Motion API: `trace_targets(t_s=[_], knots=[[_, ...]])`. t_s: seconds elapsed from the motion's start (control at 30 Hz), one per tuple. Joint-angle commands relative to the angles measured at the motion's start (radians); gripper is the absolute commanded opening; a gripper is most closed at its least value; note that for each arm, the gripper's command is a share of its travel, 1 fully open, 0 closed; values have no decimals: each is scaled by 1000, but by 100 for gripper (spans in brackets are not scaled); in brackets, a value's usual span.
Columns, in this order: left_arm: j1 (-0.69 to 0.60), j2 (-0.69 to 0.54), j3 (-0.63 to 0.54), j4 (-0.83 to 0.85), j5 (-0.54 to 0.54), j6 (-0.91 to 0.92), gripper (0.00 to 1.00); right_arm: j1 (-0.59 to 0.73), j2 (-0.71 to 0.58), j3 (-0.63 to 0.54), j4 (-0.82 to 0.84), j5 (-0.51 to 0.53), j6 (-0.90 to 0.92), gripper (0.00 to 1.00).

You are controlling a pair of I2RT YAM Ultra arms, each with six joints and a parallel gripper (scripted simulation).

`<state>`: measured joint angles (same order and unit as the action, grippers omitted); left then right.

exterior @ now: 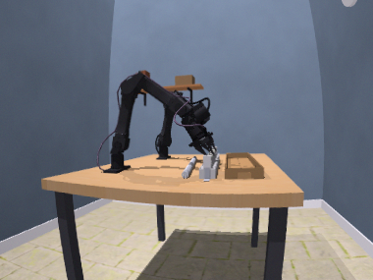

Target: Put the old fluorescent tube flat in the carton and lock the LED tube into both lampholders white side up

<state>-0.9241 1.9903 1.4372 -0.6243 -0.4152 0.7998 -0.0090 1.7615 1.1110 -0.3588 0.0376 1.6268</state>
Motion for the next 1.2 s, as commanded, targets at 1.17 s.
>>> trace_targets(t_s=[1.17], knots=[[101,182,417,-415,255,9,11,-15,218,469,-506,-23,-4,11]])
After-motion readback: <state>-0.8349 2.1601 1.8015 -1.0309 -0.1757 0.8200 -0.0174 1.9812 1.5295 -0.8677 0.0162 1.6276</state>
